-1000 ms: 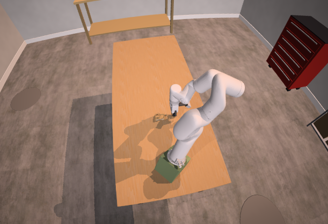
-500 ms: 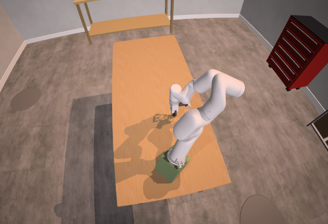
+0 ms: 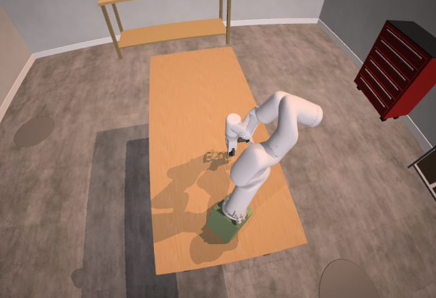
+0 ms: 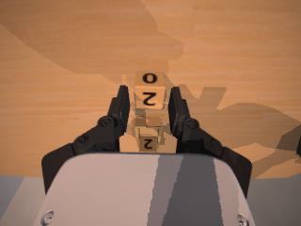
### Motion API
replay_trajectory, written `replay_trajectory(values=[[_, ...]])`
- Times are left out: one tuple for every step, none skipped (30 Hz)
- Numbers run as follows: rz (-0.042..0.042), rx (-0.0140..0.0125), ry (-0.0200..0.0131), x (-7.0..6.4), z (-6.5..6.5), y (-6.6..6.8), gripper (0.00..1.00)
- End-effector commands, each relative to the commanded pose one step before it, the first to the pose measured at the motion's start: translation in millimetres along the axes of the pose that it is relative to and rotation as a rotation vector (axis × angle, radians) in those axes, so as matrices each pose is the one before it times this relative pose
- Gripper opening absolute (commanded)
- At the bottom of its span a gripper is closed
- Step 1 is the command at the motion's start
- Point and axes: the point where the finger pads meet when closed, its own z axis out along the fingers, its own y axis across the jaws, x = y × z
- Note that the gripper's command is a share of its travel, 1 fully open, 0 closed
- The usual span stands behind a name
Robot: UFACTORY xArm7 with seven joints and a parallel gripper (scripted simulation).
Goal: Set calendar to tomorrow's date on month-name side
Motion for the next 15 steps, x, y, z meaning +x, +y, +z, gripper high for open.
replay_trajectory(values=[[-0.00003,0.00358,-0.0003,-0.27,5.07,-1.43,0.49],[-0.00001,-0.00003,-0.00004,-0.01,1.7,0.02,0.49],[0.0,0.00001,0.00001,0.0,1.61,-0.01,0.49],[0.00001,0.00002,0.00002,0.0,1.51,-0.01,0.49],[-0.00001,-0.00002,-0.00003,0.0,1.4,0.01,0.49],[-0.00001,-0.00002,-0.00002,0.0,1.25,0.01,0.49],[0.00001,0.00003,0.00004,0.01,1.08,-0.02,0.49],[0.0,0.00001,0.00001,0.0,0.92,0.0,0.49],[0.0,-0.00001,-0.00001,0.0,0.76,0.0,0.49],[-0.00001,-0.00001,-0.00002,0.0,0.59,0.01,0.49],[-0.00001,-0.00001,-0.00002,0.0,0.43,0.01,0.49],[0.0,-0.00001,-0.00001,0.0,0.28,0.01,0.49],[0.0,-0.00001,-0.00001,0.0,0.16,0.0,0.49],[0.0,0.0,0.0,0.0,0.0,0.0,0.49],[0.0,0.0,0.0,0.0,0.0,0.0,0.49]])
